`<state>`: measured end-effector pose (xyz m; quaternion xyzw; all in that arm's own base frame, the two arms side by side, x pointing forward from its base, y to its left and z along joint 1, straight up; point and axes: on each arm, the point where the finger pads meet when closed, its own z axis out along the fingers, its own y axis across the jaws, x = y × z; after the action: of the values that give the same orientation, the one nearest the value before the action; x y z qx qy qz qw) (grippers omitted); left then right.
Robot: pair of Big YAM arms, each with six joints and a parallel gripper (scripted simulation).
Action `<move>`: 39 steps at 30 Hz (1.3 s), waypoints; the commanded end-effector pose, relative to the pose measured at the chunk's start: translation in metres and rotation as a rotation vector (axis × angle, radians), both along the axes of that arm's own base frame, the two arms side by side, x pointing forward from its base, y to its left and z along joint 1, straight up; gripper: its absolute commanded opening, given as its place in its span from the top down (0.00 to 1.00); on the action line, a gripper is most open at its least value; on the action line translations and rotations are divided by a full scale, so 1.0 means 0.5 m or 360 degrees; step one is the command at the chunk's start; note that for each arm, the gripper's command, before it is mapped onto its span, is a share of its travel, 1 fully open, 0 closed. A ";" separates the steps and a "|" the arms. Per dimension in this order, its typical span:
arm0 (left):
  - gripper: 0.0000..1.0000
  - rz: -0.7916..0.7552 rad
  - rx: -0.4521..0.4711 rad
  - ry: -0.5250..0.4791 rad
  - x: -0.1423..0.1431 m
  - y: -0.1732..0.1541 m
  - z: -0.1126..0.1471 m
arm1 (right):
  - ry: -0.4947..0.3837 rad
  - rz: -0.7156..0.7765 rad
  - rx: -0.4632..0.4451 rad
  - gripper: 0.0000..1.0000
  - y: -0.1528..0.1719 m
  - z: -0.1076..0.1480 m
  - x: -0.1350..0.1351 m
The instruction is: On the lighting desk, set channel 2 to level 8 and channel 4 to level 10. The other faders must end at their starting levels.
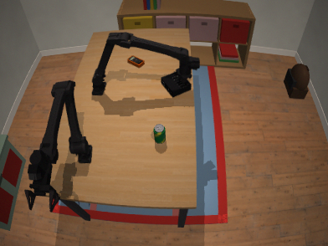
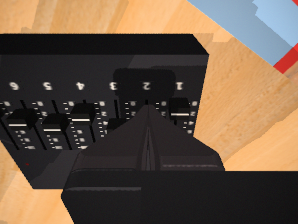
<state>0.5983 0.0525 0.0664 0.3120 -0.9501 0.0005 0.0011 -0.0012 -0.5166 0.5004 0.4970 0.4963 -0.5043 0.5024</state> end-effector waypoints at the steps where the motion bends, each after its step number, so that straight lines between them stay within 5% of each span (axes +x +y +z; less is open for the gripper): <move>1: 1.00 0.0026 0.0009 -0.0057 0.008 0.004 0.022 | -0.0008 0.0013 0.0013 0.00 -0.014 -0.018 0.006; 39: 1.00 0.0006 0.0007 -0.0064 -0.019 -0.031 0.033 | -0.0008 0.0013 0.0013 0.00 -0.014 -0.018 0.006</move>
<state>0.5882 0.0466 0.0648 0.3130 -0.9497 0.0002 -0.0011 -0.0012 -0.5166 0.5004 0.4970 0.4963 -0.5043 0.5024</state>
